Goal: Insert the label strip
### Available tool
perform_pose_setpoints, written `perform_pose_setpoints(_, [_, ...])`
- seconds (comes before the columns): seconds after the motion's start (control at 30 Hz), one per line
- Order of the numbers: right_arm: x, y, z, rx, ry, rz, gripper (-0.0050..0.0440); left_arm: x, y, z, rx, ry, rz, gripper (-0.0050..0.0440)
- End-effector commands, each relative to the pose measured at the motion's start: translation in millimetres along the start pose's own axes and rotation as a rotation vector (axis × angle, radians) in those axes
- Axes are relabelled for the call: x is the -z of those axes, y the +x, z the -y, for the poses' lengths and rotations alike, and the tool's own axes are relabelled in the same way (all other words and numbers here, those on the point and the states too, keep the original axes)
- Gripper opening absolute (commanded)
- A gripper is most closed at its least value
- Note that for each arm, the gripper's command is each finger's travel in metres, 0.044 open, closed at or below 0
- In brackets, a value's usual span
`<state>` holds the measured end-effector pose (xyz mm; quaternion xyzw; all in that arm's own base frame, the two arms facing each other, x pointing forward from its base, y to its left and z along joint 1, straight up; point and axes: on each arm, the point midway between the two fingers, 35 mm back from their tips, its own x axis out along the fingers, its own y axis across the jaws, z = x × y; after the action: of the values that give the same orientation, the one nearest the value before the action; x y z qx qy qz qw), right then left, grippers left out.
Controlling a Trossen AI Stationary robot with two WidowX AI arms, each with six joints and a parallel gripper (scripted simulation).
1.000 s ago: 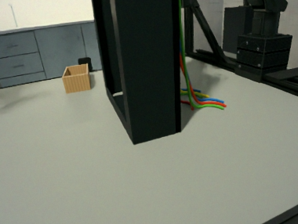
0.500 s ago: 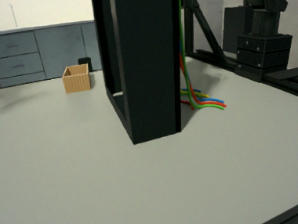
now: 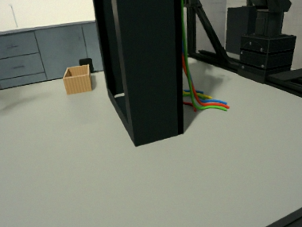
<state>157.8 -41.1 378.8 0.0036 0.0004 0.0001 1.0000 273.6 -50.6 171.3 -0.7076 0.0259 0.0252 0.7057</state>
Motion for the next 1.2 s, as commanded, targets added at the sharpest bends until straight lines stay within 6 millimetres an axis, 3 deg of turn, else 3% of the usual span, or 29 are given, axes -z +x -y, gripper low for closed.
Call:
perform_pose_setpoints(0.0, [-4.3,-0.4,-1.5,0.0,-0.012,0.002,0.044,-0.7,-4.5,-6.0,-0.011,-0.003,0.0,-0.005])
perform_pose_setpoints(0.33, [-4.3,-0.4,-1.5,0.0,-0.012,0.002,0.044,-0.8,-4.3,-6.5,-0.013,-0.001,-0.001,-0.005])
perform_pose_setpoints(0.37, [-4.3,-0.4,-1.5,0.0,-0.012,0.002,0.044,-0.2,-2.5,0.4,0.002,-0.002,-0.001,0.0024])
perform_pose_setpoints(0.67, [-4.3,-0.4,-1.5,0.0,-0.012,0.002,0.044,-0.2,-2.5,0.4,0.002,-0.002,-0.001,0.024])
perform_pose_setpoints(0.73, [-4.3,-0.4,-1.5,0.0,-0.012,0.002,0.044,-0.2,-2.5,0.4,0.002,-0.002,-0.001,0.024])
perform_pose_setpoints(0.9, [-4.3,-0.4,-1.5,0.0,-0.012,0.002,0.044,-0.2,-2.5,0.4,0.002,-0.002,-0.001,0.036])
perform_pose_setpoints(1.17, [-4.3,-0.4,-1.5,0.0,-0.012,0.002,0.044,-0.2,-2.5,0.4,0.002,-0.002,-0.001,0.0375])
